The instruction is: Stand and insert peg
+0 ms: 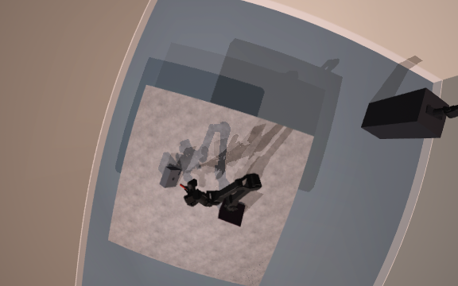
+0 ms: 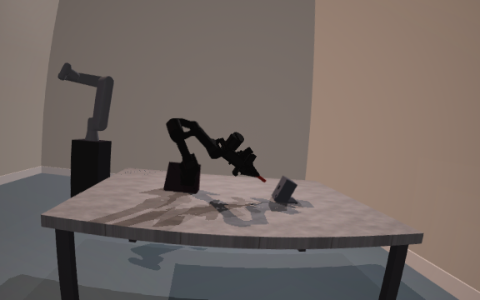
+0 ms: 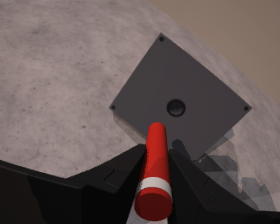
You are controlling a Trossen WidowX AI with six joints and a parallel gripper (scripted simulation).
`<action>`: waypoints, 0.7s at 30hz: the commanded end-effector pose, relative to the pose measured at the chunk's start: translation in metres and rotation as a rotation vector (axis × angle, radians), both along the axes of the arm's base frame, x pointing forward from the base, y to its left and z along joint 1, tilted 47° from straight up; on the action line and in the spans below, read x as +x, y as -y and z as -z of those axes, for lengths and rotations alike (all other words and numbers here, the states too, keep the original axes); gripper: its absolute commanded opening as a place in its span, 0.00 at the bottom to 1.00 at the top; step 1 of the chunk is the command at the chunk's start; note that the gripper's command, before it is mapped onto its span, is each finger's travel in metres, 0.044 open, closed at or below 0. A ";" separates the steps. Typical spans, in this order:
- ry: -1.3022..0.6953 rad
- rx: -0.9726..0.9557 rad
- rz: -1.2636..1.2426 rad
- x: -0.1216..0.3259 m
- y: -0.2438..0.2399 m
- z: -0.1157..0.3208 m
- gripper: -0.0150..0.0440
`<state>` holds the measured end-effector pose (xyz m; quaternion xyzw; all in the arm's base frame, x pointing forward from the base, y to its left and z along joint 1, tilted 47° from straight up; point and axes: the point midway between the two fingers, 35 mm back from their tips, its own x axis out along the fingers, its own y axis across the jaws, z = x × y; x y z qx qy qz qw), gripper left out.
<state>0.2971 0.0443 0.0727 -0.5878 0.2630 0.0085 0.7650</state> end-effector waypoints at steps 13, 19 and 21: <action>0.026 -0.008 -0.023 0.012 0.003 0.005 0.25; 0.040 -0.010 -0.030 0.016 0.004 0.005 0.25; 0.044 -0.011 -0.032 0.017 0.005 0.005 0.25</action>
